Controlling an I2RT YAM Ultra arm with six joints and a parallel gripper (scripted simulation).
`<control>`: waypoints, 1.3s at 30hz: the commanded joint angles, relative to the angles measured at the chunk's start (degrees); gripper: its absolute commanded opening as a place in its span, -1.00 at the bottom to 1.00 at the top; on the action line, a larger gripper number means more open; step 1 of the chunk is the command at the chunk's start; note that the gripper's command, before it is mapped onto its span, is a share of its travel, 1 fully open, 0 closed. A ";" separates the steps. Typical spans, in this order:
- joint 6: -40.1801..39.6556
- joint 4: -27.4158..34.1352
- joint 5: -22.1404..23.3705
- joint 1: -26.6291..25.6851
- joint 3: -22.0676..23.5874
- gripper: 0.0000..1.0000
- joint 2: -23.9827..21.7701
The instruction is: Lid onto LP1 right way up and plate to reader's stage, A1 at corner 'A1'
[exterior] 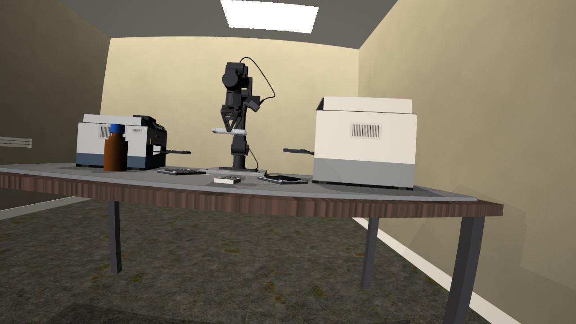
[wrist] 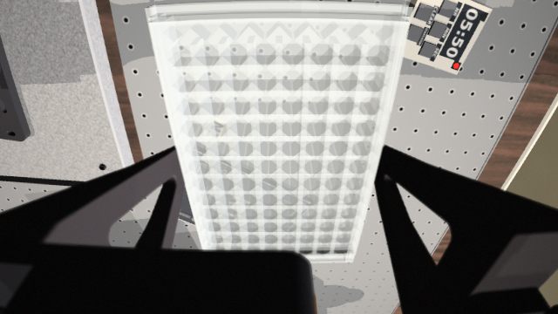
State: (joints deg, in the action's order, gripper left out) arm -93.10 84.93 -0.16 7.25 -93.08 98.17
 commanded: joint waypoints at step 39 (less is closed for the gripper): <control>0.72 1.32 0.28 18.99 -2.19 0.72 0.11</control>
State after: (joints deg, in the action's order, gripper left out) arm -93.32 85.06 -0.16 24.80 -93.08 98.17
